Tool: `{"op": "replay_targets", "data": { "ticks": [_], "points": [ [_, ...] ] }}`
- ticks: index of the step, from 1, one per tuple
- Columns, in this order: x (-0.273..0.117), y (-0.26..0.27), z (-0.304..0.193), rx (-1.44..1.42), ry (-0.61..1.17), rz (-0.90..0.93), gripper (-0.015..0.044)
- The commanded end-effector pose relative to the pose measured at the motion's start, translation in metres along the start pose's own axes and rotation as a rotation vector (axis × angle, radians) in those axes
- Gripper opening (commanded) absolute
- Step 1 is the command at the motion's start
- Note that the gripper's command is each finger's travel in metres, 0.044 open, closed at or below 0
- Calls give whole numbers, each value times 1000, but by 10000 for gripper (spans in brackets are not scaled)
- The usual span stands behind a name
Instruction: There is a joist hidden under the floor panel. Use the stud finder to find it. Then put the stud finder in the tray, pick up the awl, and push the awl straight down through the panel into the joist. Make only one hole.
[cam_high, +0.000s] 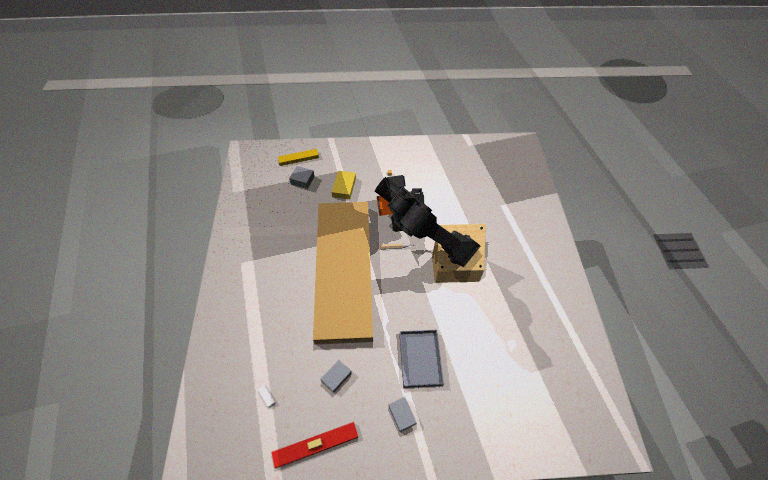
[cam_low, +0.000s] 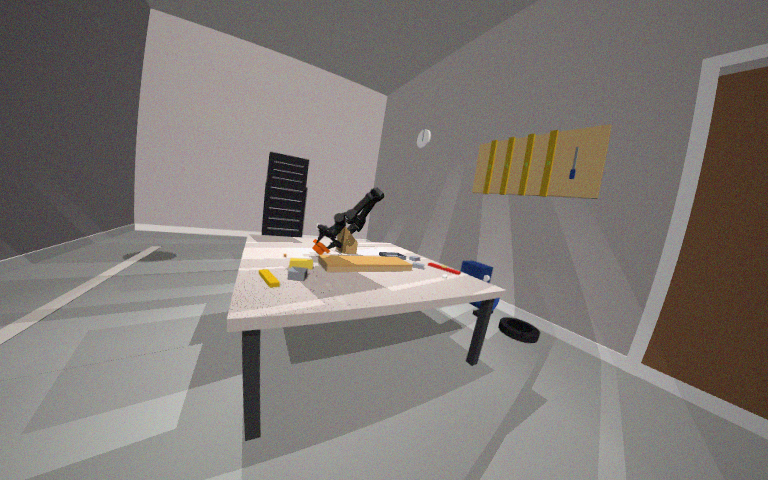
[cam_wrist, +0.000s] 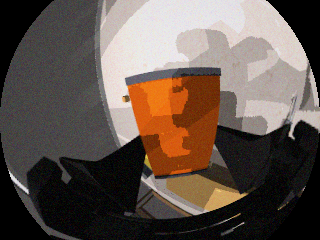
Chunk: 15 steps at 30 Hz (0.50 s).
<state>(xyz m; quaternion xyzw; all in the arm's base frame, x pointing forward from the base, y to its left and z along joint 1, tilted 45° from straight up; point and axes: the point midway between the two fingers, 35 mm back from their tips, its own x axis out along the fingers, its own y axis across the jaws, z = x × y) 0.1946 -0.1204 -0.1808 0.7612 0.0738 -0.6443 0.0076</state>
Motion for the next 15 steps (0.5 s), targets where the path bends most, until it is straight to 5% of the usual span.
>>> {"op": "replay_targets", "data": {
  "ticks": [1,15],
  "points": [
    [-1,2,-1,3,-1,44,0],
    [-2,-1,-1,0,5,138,0]
  ]
}}
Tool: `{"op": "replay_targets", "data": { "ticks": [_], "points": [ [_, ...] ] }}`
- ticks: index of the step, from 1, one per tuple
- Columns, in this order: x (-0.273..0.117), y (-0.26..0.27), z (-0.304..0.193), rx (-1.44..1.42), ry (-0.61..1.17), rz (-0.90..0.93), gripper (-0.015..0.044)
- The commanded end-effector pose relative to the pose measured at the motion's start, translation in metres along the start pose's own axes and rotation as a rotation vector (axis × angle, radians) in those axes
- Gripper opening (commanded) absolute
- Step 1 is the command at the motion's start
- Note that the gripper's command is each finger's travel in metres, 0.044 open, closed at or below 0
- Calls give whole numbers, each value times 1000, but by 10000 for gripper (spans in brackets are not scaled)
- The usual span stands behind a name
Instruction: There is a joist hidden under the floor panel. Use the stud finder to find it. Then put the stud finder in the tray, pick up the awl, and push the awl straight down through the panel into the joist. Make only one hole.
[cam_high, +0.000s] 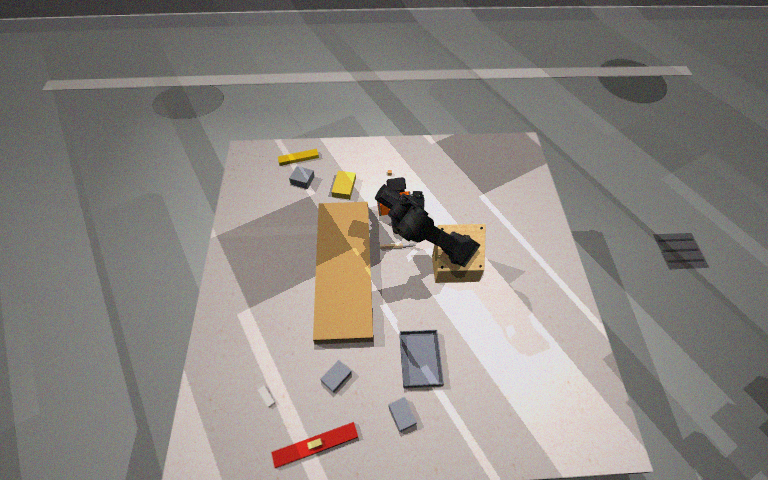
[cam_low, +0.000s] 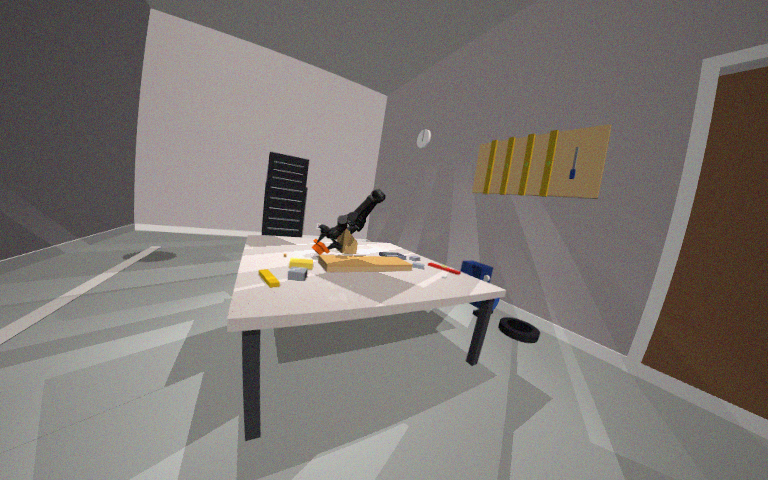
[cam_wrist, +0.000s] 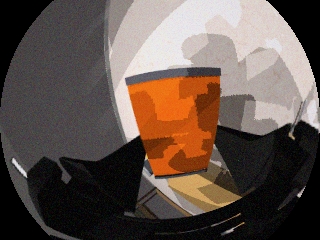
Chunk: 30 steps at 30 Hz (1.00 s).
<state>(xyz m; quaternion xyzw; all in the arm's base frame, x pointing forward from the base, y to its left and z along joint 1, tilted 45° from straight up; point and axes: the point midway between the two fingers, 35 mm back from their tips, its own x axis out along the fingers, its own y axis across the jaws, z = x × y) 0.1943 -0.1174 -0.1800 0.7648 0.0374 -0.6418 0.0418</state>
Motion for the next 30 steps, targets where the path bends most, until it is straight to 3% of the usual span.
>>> {"op": "replay_targets", "data": {
  "ticks": [1,30],
  "points": [
    [-2,2,-1,6,3,44,0],
    [12,-17,-2,-3,14,63,0]
  ]
}}
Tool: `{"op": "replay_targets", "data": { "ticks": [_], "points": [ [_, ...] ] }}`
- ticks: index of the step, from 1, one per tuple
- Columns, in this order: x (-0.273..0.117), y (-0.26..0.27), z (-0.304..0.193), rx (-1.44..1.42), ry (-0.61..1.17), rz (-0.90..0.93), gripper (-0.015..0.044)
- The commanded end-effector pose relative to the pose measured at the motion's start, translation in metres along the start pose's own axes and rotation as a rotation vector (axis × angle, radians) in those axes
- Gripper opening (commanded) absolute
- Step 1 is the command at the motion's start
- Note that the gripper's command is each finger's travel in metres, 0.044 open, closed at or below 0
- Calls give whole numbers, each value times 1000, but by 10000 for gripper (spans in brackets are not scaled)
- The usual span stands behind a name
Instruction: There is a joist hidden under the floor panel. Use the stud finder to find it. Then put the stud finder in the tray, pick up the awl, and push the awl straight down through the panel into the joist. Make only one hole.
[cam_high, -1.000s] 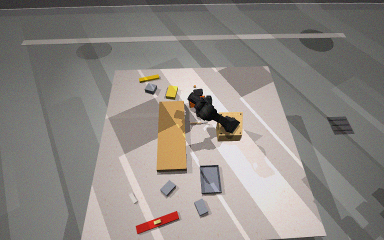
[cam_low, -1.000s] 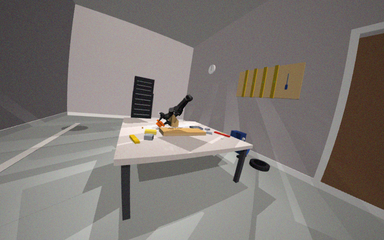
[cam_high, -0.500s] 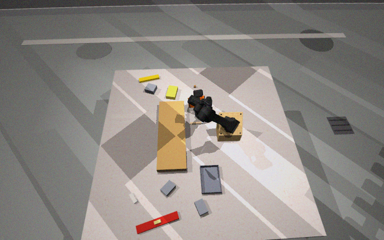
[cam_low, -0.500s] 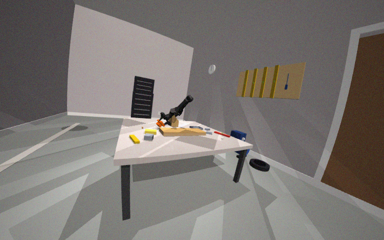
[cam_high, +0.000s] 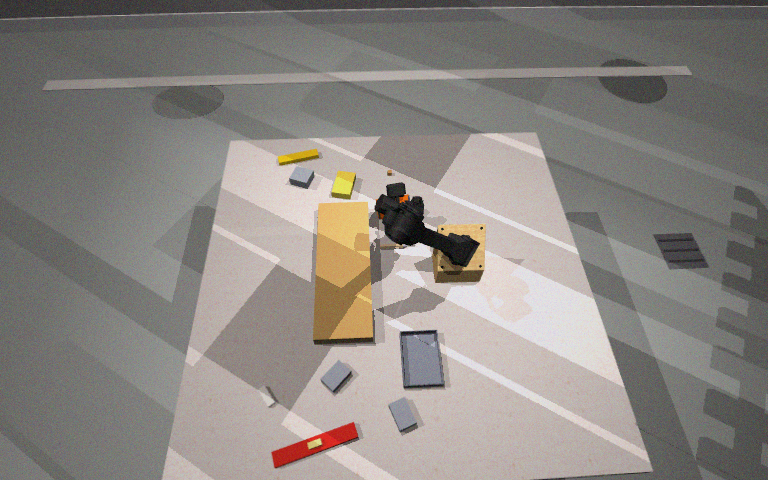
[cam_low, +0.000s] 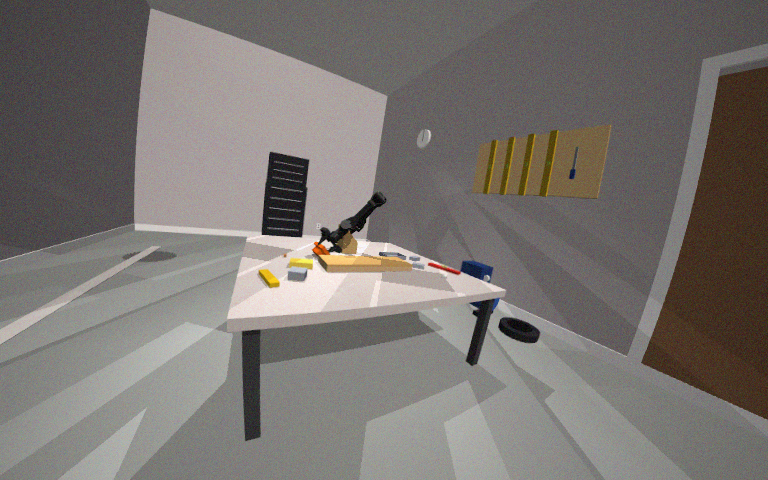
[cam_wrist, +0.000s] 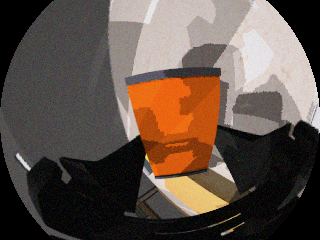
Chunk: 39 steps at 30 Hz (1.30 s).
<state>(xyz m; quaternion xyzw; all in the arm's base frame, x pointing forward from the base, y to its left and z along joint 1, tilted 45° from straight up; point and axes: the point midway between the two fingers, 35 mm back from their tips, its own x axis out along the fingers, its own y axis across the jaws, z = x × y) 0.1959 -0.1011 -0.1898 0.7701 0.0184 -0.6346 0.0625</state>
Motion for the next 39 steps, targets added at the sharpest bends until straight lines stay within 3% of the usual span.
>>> {"op": "replay_targets", "data": {
  "ticks": [1,3,20,39],
  "points": [
    [3,-3,0,3,-1,4,0],
    [4,-4,0,0,-1,0,0],
    [2,-3,0,-3,-1,-3,440],
    [-13,-3,0,-4,-3,-5,440]
  ]
}}
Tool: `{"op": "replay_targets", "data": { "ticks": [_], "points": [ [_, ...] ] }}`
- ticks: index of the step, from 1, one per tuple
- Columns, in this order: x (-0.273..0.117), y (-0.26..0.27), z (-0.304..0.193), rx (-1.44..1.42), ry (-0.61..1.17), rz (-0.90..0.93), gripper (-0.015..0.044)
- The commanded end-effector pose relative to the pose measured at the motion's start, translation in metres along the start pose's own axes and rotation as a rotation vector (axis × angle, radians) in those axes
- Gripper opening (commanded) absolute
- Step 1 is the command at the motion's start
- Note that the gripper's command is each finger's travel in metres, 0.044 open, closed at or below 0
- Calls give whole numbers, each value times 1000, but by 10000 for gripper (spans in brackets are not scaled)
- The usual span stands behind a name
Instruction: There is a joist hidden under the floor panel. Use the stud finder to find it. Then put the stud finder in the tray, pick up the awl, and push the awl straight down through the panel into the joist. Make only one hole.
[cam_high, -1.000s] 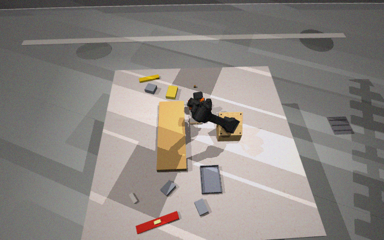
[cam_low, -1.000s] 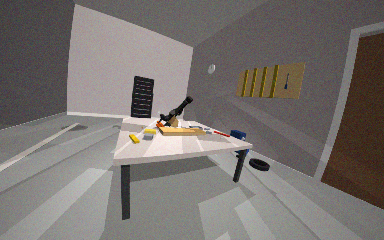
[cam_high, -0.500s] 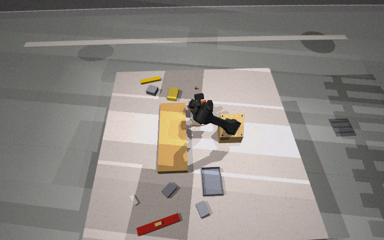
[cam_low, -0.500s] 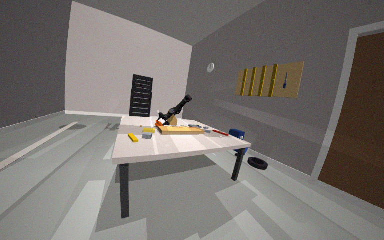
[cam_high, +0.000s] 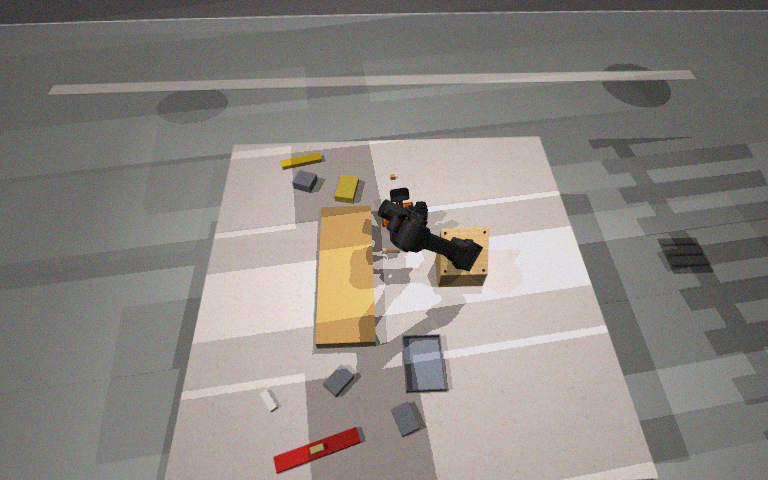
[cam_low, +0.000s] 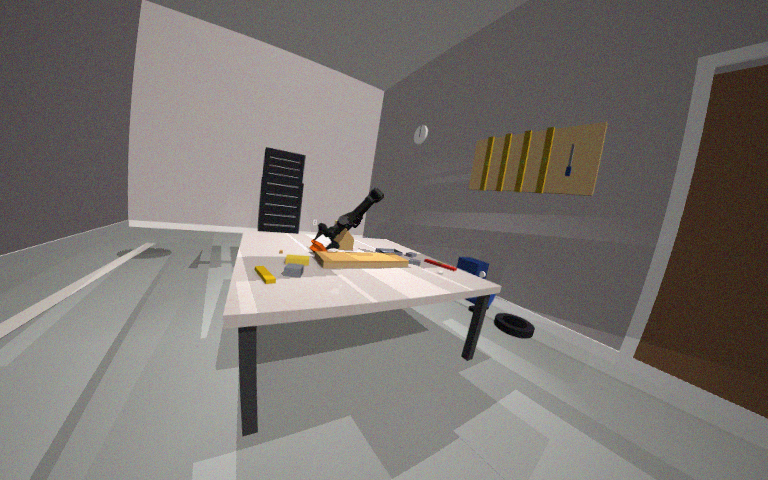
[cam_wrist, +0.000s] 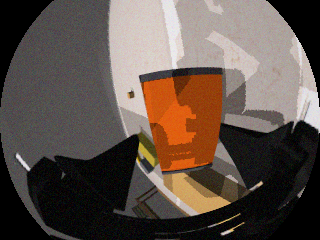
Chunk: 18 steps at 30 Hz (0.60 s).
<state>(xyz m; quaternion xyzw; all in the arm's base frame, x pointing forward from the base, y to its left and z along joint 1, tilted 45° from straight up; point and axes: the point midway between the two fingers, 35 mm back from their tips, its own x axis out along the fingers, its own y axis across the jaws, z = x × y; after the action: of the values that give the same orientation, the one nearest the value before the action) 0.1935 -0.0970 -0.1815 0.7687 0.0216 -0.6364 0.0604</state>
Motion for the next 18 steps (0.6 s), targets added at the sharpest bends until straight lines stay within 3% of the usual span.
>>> {"op": "replay_targets", "data": {
  "ticks": [1,18],
  "points": [
    [-5,1,0,-3,1,3,440],
    [-31,10,-5,-3,-1,2,440]
  ]
}}
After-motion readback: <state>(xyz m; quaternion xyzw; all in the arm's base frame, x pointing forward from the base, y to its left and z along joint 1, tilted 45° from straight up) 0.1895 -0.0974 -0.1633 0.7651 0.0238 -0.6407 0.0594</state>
